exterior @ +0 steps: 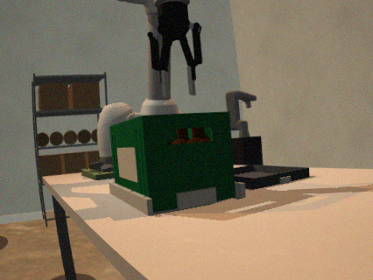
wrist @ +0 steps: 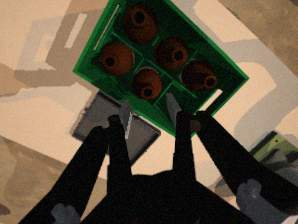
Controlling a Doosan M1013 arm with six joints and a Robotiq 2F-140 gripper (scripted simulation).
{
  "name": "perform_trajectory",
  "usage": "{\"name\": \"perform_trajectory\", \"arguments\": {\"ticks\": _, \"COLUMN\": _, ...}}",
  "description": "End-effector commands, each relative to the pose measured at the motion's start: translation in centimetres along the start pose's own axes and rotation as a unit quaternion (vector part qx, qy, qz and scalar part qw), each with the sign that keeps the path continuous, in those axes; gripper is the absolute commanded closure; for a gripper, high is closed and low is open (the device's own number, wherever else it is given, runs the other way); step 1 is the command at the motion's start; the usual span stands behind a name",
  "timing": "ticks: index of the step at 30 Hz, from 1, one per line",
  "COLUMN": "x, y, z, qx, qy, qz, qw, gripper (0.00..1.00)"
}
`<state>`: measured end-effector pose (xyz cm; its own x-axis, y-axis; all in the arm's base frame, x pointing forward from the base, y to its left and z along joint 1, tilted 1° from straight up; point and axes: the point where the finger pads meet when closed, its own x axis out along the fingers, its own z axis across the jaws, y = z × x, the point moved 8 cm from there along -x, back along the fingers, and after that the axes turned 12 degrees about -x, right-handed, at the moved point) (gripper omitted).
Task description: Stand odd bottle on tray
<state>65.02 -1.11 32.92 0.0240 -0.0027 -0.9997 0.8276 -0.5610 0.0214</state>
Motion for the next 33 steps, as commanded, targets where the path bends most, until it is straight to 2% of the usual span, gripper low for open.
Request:
{"name": "perform_trajectory", "arguments": {"ticks": 1, "x": -0.01, "y": 0.0, "z": 0.0, "qx": 0.0, "qy": 0.0, "qz": 0.0, "qw": 1.0, "gripper": 0.62}}
{"name": "perform_trajectory", "arguments": {"ticks": 33, "x": 0.45, "y": 0.0, "z": 0.0, "qx": 0.0, "qy": 0.0, "qz": 0.0, "qw": 1.0, "gripper": 0.62}}
